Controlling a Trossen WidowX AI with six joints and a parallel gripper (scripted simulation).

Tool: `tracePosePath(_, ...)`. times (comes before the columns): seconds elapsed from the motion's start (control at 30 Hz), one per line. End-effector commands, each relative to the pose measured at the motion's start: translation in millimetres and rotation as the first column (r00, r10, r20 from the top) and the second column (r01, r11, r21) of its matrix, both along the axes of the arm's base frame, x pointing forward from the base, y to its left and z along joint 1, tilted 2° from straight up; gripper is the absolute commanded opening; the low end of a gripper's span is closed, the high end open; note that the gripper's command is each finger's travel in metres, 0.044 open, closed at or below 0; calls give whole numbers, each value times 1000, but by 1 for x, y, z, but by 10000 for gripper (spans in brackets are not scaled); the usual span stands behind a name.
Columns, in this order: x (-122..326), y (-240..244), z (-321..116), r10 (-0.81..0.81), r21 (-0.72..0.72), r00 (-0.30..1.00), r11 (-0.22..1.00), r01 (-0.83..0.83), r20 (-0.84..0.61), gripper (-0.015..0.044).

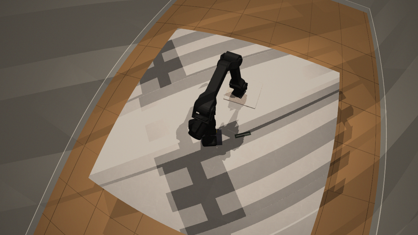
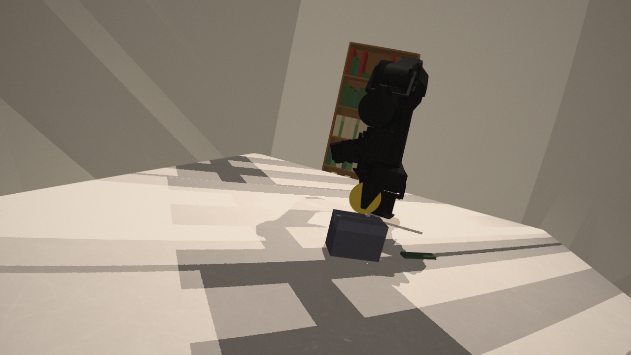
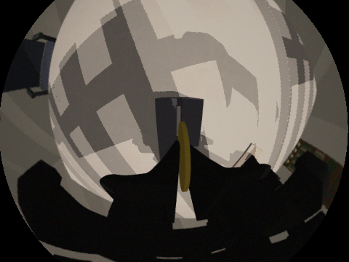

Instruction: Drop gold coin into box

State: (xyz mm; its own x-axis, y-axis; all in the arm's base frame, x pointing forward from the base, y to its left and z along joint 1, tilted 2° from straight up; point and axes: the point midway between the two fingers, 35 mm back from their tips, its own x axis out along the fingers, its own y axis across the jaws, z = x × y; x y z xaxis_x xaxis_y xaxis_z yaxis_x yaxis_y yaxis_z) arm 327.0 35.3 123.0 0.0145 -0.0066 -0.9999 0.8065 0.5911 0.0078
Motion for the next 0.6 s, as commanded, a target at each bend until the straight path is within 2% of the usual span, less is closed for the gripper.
tracePosePath(0.0,-1,0,-3,4,-1,1000,1000,-4,-4,0)
tracePosePath(0.57,-1,0,-8,5,-1,1000,1000,-5,-4,0)
